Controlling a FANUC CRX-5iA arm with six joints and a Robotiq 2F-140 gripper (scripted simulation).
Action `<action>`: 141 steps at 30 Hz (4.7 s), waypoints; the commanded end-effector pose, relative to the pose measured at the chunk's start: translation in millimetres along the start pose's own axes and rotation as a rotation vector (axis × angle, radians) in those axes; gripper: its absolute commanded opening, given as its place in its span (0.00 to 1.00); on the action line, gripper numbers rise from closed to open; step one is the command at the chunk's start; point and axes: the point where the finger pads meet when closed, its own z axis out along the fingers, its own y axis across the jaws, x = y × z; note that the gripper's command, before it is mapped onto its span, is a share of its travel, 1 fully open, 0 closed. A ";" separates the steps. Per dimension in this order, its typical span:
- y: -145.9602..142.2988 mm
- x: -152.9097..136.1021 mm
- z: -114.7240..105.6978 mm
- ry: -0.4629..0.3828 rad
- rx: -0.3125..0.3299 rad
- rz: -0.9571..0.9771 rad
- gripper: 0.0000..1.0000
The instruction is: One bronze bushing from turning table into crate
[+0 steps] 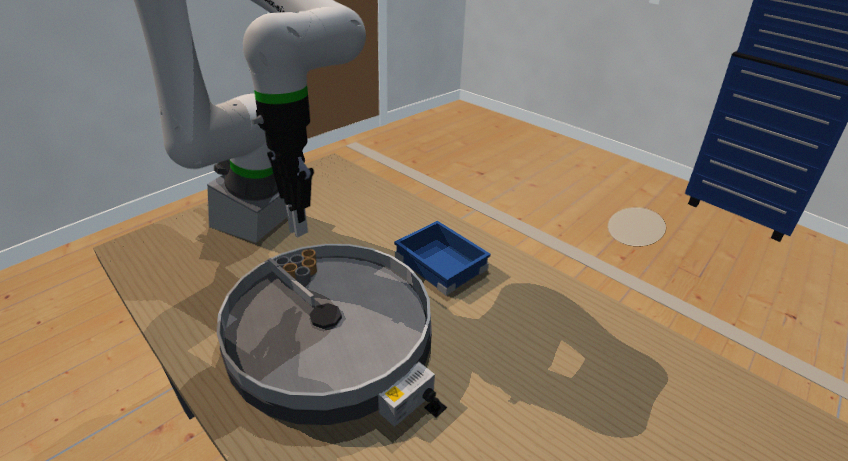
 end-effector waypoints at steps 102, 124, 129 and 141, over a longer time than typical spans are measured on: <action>2.8 1.1 -1.6 0.004 -0.001 0.006 0.06; 43.7 17.7 -22.6 0.066 -0.018 0.093 0.06; 65.5 25.5 -32.9 0.099 -0.026 0.136 0.06; 126.2 43.8 -59.7 0.189 -0.049 0.242 0.06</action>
